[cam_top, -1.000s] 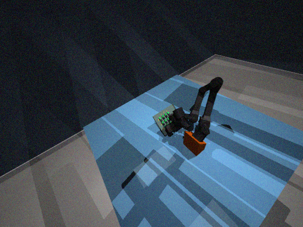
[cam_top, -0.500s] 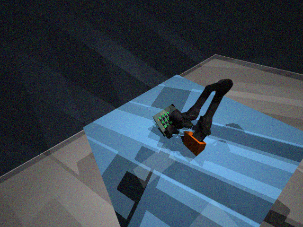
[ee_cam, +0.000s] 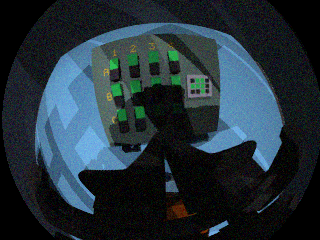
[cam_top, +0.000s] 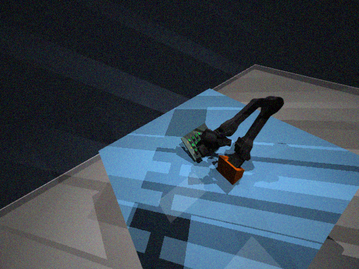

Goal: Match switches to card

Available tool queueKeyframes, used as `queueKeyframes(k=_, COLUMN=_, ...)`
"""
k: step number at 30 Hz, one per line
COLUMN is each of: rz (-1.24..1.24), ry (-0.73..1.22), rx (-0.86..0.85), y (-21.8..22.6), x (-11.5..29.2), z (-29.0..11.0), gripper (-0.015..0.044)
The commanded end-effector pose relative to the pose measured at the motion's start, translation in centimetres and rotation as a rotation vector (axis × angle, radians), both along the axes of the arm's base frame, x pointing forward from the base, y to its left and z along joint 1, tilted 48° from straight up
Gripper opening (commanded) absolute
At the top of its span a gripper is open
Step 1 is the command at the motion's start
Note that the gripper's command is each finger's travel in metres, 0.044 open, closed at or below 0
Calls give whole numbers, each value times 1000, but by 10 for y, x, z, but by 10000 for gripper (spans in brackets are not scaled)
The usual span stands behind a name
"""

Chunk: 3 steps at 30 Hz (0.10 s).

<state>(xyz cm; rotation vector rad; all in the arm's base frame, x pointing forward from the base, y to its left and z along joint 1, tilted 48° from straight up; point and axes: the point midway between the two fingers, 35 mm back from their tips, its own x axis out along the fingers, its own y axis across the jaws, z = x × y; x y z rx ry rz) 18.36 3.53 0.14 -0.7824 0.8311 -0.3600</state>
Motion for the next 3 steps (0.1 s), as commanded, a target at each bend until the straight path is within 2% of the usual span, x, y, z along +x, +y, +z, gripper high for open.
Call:
queueKeyframes(k=1, rz=1, ry=-15, rx=9, y=25, x=22, z=11, gripper=0)
queueKeyframes(k=3, rz=1, ry=-15, rx=9, y=26, x=23, z=12, gripper=0)
